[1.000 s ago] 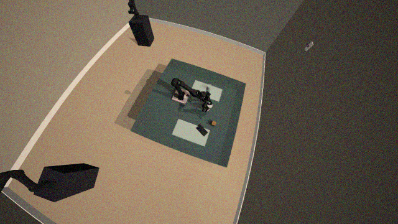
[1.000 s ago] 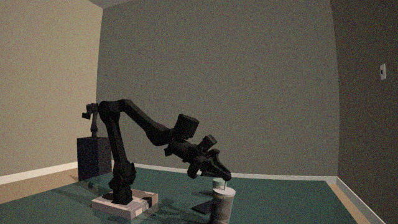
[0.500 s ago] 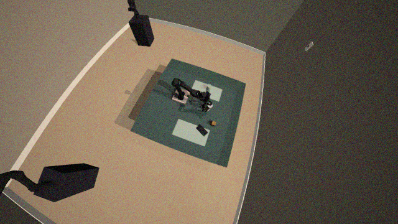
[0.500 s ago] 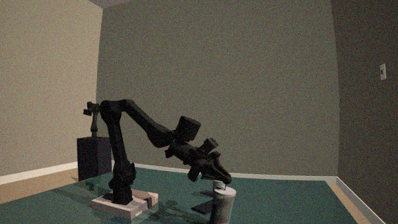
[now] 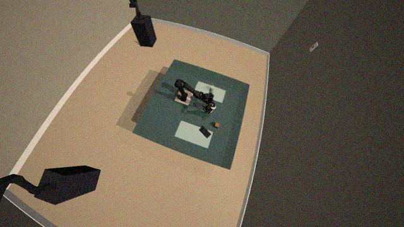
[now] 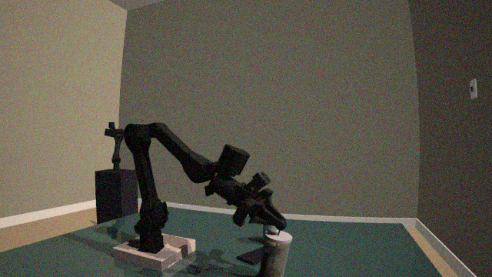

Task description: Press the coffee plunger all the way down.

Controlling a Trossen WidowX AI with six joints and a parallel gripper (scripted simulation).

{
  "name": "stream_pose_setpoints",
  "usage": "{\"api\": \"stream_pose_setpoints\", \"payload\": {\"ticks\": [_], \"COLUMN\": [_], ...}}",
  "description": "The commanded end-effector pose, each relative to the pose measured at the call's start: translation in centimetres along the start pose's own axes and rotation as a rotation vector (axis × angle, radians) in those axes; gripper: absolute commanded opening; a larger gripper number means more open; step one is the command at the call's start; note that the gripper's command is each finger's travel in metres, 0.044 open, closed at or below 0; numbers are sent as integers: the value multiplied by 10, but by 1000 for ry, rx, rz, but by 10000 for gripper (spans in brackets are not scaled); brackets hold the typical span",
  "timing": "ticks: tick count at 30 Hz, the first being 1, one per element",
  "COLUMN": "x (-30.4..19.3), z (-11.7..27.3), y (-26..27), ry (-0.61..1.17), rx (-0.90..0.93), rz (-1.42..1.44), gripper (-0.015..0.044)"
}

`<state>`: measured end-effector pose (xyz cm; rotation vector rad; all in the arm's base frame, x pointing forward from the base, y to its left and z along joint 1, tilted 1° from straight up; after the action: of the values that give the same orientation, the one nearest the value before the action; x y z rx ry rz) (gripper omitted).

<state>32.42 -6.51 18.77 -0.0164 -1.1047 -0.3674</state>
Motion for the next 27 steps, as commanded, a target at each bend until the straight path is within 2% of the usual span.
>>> {"api": "stream_pose_setpoints", "payload": {"ticks": [1, 20, 27], "x": [-4, 0, 0], "z": [-3, -1, -1], "y": [-1, 0, 0], "ry": [25, 3, 3], "rx": [-5, -1, -1], "rz": [7, 0, 0], "gripper": [117, 117, 300]}}
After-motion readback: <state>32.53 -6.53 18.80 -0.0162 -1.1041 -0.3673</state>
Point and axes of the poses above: the point midway between the two fingers, 35 mm back from their tips, its own z axis back along the fingers, its own y axis across the jaws, x = y × z, the point moved 6 cm from there along z, back along the fingers, and after that the axes turned 12 degrees about -z, right-handed, at the moved point
